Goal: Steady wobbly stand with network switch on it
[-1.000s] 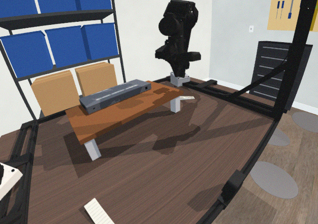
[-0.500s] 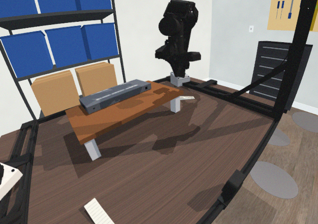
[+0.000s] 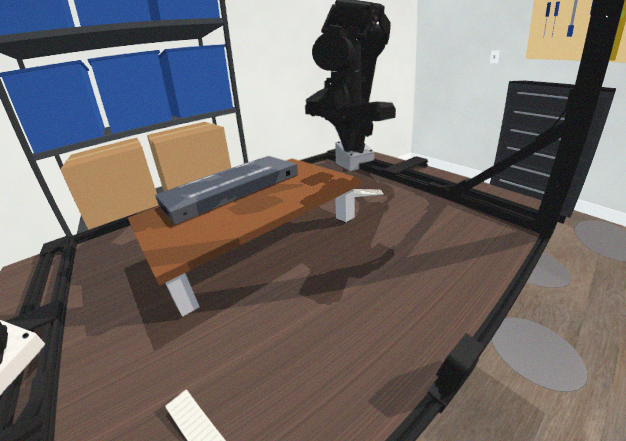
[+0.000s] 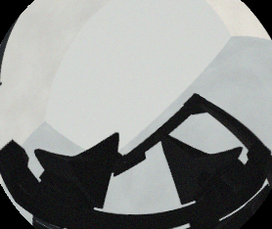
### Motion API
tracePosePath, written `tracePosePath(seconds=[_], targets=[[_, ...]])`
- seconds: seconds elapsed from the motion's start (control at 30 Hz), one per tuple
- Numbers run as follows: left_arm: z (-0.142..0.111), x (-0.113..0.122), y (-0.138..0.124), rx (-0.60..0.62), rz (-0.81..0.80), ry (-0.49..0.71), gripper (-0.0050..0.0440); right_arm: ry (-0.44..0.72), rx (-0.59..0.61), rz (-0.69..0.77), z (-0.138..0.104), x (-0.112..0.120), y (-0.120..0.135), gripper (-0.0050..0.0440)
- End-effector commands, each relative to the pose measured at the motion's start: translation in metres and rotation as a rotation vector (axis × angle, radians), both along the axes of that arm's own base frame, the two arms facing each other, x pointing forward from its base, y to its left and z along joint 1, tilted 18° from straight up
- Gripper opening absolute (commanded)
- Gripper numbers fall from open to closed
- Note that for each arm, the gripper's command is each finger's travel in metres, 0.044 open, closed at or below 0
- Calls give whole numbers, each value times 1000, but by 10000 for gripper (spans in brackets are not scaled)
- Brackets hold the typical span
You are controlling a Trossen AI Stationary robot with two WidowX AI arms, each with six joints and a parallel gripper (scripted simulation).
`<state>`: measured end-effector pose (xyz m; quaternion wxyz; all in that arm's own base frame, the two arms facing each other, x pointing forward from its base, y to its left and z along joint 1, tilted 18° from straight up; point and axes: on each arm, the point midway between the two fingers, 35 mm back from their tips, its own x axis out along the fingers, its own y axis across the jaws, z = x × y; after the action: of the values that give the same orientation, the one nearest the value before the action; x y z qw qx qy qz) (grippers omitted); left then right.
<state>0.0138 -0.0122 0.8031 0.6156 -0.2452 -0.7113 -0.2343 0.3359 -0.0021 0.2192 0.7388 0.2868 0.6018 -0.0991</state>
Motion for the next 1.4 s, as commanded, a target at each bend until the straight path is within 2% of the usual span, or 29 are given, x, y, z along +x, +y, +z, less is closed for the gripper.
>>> tracePosePath(seconds=[0.0, 0.33, 0.5, 0.7, 0.9, 0.93, 1.1, 1.27, 1.37], targets=[[0, 1, 0, -15, -9, 7, 242, 0, 0, 0, 0, 0, 0, 0], [0, 1, -1, -28, -26, 15, 242, 0, 0, 0, 0, 0, 0, 0], [-12, 64, -54, 143, 35, 214, 242, 0, 0, 0, 0, 0, 0, 0], [-49, 136, -115, 355, 109, 442, 242, 0, 0, 0, 0, 0, 0, 0], [-49, 136, -115, 355, 109, 442, 242, 0, 0, 0, 0, 0, 0, 0], [-52, 143, -120, 375, 108, 457, 242, 0, 0, 0, 0, 0, 0, 0], [-98, 192, -161, 550, 163, 622, 242, 0, 0, 0, 0, 0, 0, 0], [-155, 234, -196, 735, 215, 776, 242, 0, 0, 0, 0, 0, 0, 0], [-155, 234, -196, 735, 215, 776, 242, 0, 0, 0, 0, 0, 0, 0]])
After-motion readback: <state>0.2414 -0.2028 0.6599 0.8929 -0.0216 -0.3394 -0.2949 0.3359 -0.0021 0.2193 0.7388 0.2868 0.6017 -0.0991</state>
